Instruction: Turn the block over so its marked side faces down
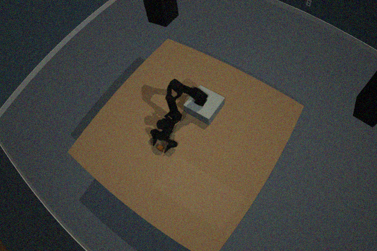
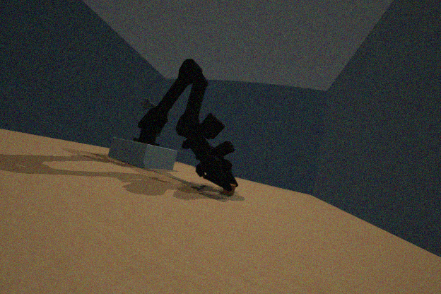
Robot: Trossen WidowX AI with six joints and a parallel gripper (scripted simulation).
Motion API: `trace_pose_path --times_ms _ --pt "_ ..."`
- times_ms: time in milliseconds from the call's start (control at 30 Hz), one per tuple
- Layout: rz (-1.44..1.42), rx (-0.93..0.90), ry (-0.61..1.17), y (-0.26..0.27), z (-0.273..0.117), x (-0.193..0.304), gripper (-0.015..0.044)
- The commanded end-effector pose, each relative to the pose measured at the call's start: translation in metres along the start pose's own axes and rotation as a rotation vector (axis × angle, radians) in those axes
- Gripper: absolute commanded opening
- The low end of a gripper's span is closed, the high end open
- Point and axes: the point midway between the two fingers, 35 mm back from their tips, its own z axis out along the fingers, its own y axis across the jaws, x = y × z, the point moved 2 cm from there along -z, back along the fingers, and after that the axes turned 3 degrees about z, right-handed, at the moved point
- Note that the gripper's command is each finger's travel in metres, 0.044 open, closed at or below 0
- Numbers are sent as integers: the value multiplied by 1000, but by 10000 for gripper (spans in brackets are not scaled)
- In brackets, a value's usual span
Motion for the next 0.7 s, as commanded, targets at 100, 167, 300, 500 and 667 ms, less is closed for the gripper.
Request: trace_pose_path --times_ms 100,167,300,500,667 --pt "-6 21 283 2 -27 -38 440" --pt "-10 26 349 3 -43 -49 440" --pt "-12 28 419 5 -60 -53 440" --pt "-12 28 419 5 -60 -53 440" --pt "-12 28 419 5 -60 -53 440"
